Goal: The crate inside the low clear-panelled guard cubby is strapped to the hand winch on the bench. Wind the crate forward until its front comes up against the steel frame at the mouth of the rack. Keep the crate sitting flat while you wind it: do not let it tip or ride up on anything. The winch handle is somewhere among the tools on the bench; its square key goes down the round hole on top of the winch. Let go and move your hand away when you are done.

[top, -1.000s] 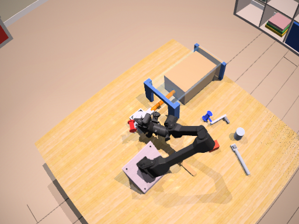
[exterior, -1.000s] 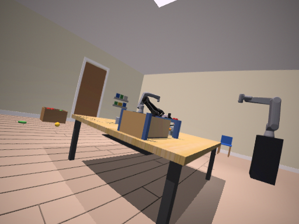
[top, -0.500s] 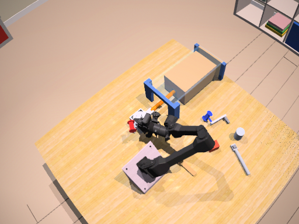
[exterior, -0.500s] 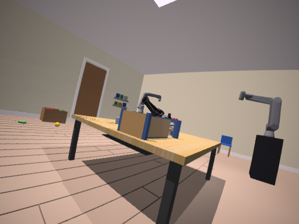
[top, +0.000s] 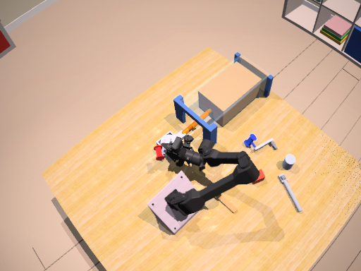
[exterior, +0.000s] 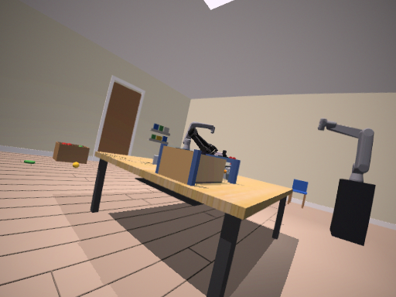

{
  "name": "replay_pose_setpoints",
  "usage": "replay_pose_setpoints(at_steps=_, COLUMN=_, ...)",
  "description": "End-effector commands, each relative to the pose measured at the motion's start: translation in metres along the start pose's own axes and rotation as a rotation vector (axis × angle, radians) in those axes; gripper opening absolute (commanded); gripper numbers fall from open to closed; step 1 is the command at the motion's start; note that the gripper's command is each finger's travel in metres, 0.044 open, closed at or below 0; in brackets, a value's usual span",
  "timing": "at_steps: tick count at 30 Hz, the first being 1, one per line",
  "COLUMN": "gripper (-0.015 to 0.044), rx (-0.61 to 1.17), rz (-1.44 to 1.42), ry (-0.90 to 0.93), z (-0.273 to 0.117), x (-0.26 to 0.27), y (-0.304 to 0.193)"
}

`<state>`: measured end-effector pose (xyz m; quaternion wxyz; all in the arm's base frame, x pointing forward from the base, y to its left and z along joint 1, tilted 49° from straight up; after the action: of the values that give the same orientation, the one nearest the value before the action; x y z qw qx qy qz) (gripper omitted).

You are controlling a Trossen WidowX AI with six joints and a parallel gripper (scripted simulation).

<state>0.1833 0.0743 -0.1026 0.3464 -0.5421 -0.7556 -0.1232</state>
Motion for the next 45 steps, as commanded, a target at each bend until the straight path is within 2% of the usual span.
replay_pose_setpoints(at_steps=1, gripper=0.0240, rx=-0.001, rz=-0.005, ry=0.005, z=0.000, x=0.000, y=0.000)
replay_pose_setpoints(at_steps=14, gripper=0.0240, rx=-0.001, rz=0.001, ry=-0.002, z=-0.008, x=-0.001, y=0.002)
replay_pose_setpoints(at_steps=17, gripper=0.0240, rx=-0.003, rz=0.003, ry=-0.008, z=-0.035, x=-0.003, y=0.006)
replay_pose_setpoints(at_steps=22, gripper=0.0240, rx=0.000, rz=0.002, ry=-0.004, z=-0.107, x=-0.004, y=0.000)
replay_pose_setpoints(at_steps=35, gripper=0.0240, rx=0.000, rz=0.002, ry=-0.004, z=-0.110, x=-0.001, y=0.000)
replay_pose_setpoints(at_steps=45, gripper=0.0240, rx=0.003, rz=0.007, ry=0.006, z=-0.110, x=0.096, y=0.010)
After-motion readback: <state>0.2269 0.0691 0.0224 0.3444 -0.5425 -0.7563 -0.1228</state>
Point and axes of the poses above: the point midway between the two fingers, 35 mm back from their tips, its own z axis out along the fingers, its own x axis across the jaws, y = z × x, the point moved 8 cm from there along -z, back along the fingers, and after that the axes turned 6 degrees about -z, right-handed, at the moved point
